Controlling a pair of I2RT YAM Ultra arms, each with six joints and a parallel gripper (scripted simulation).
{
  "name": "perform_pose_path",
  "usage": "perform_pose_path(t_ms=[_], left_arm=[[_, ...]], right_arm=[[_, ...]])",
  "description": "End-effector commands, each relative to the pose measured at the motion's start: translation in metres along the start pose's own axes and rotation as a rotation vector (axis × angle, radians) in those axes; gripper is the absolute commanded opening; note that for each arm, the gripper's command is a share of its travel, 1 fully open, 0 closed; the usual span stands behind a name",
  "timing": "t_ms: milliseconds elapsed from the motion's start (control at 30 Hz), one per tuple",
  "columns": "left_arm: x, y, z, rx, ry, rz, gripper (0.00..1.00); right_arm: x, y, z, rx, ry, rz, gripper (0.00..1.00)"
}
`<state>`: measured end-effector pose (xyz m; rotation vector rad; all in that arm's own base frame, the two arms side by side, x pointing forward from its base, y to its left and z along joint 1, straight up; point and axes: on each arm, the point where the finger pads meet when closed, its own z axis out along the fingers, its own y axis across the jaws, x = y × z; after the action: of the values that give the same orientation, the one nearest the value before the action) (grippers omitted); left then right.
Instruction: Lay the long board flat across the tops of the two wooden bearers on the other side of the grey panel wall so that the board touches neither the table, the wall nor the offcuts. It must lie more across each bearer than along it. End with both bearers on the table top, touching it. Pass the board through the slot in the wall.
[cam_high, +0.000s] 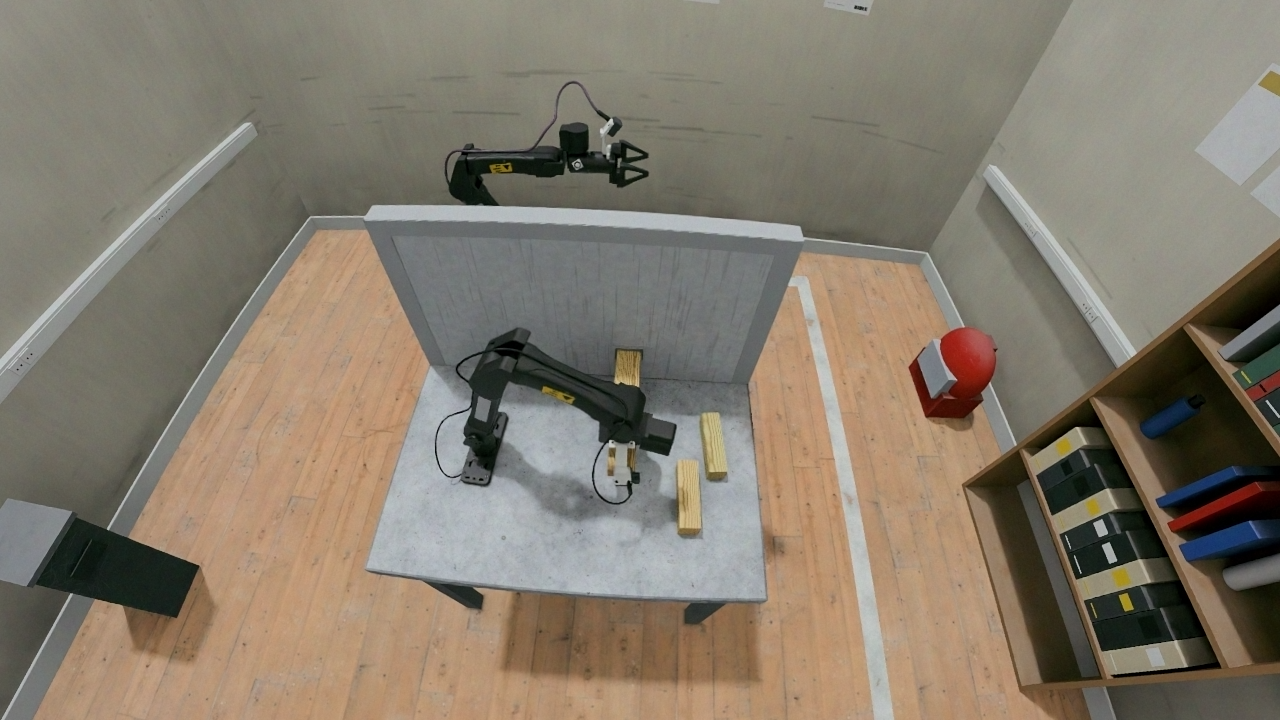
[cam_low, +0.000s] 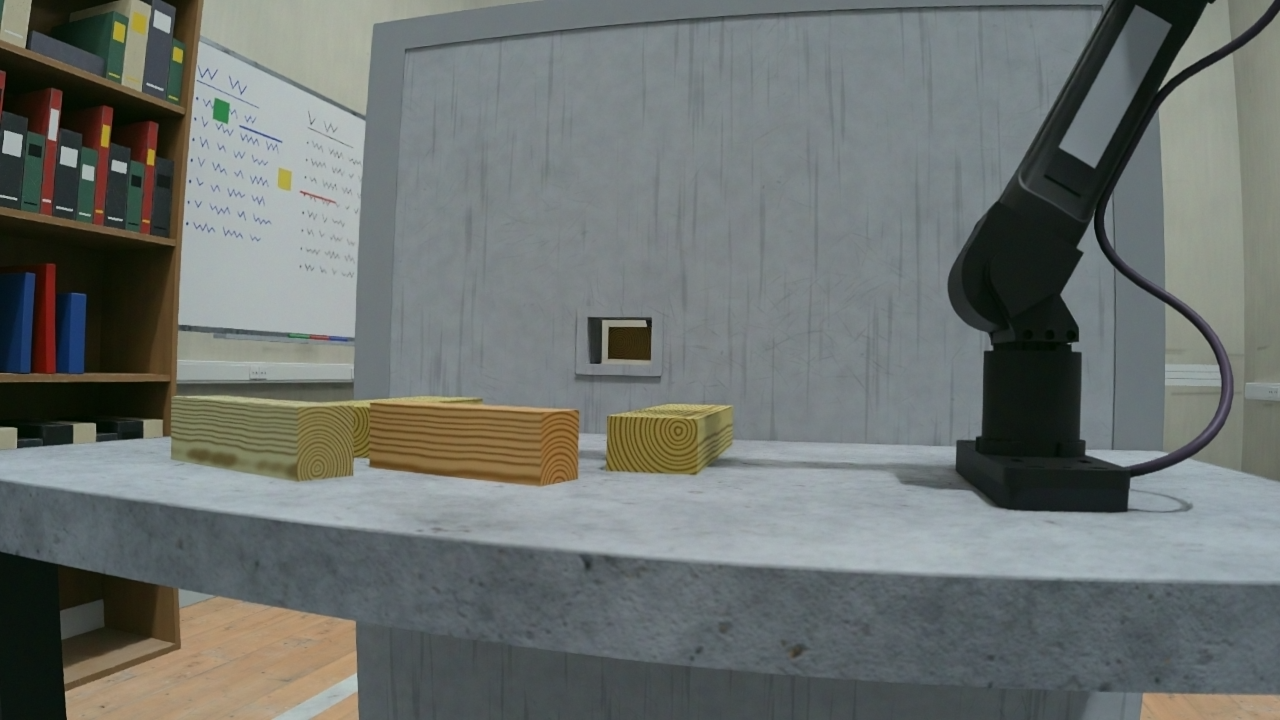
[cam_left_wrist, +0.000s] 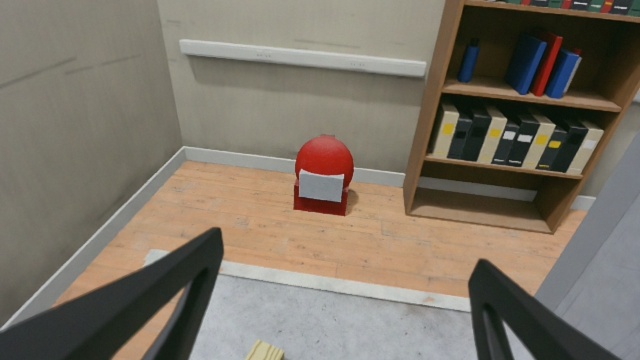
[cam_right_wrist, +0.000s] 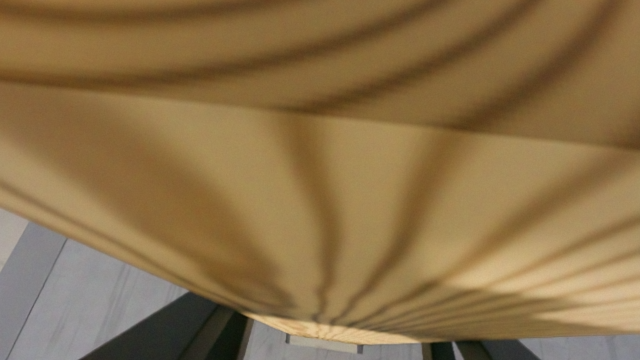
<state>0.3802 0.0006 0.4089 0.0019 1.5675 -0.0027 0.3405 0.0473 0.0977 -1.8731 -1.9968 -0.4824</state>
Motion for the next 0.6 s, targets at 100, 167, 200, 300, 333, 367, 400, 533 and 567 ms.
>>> perform_pose_path(t_ms=[100, 167, 200, 300, 333, 367, 400, 533, 567], left_arm=[[-0.013, -0.003, -0.010, 0.004, -0.033, 0.009, 1.00], [-0.013, -0.003, -0.010, 0.004, -0.033, 0.009, 1.00], [-0.013, -0.003, -0.010, 0.004, -0.033, 0.009, 1.00], [-0.013, -0.003, -0.010, 0.004, -0.033, 0.009, 1.00], [-0.013, -0.003, -0.010, 0.004, -0.033, 0.009, 1.00], [-0.013, -0.003, -0.010, 0.004, -0.033, 0.009, 1.00], [-0.013, -0.003, -0.010, 0.004, -0.033, 0.009, 1.00], [-0.013, -0.003, -0.010, 0.004, -0.033, 0.009, 1.00], [-0.013, -0.003, -0.010, 0.004, -0.033, 0.009, 1.00]], right_arm=[[0.027, 0.004, -0.011, -0.044, 0.066, -0.018, 0.00], [0.025, 0.001, -0.004, -0.042, 0.067, -0.016, 0.00], [0.028, 0.005, -0.009, -0.051, 0.065, -0.022, 0.00], [0.029, 0.005, -0.006, -0.053, 0.066, -0.025, 0.00], [0.028, 0.001, -0.002, -0.040, 0.068, -0.017, 0.00], [0.031, 0.007, -0.007, -0.056, 0.065, -0.027, 0.00], [0.033, 0.006, -0.008, -0.050, 0.067, -0.024, 0.00], [0.034, -0.001, -0.007, -0.029, 0.069, -0.016, 0.00], [0.032, 0.006, -0.003, -0.051, 0.067, -0.024, 0.00]])
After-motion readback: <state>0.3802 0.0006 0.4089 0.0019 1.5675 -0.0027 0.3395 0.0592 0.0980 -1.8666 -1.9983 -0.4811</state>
